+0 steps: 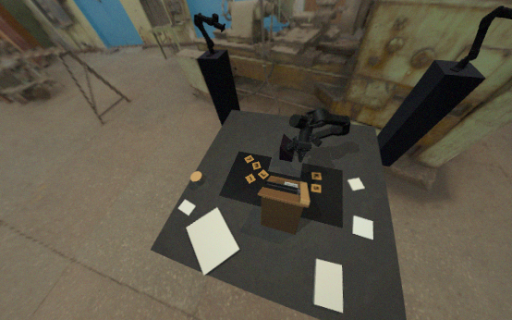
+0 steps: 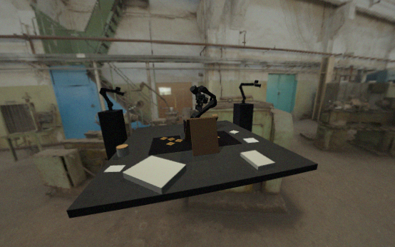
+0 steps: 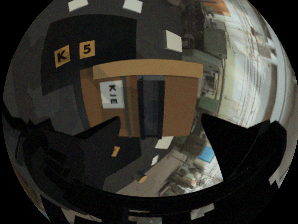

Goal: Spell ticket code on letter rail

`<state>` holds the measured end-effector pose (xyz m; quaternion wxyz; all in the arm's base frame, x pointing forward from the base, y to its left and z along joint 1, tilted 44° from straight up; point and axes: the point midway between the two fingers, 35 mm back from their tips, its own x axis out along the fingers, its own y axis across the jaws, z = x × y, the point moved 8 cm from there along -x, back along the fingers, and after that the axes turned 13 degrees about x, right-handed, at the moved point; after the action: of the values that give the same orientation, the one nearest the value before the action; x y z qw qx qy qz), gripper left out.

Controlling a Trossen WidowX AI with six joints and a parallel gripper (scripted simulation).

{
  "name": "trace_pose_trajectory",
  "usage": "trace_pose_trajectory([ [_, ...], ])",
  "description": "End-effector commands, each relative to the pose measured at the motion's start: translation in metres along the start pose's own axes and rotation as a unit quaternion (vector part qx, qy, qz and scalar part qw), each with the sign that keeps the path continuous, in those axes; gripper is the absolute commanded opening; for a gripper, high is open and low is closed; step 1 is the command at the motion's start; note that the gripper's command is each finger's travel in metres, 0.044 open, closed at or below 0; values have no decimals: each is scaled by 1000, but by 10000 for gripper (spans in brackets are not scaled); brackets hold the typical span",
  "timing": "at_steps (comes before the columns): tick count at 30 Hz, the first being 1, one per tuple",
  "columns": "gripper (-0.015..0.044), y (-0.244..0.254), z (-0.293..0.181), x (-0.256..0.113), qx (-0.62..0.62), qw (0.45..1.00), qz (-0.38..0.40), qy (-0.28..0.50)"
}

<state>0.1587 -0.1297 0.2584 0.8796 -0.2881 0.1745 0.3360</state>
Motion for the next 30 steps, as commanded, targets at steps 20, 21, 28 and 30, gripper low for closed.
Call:
trace_pose_trajectory([
  [20, 340, 45, 44, 76, -21, 983, 182, 0],
  [21, 340, 52, 48, 81, -23, 980, 197, 1],
  [28, 340, 102, 77, 110, -39, 956, 292, 11],
  [30, 340, 116, 84, 114, -45, 948, 314, 15],
])
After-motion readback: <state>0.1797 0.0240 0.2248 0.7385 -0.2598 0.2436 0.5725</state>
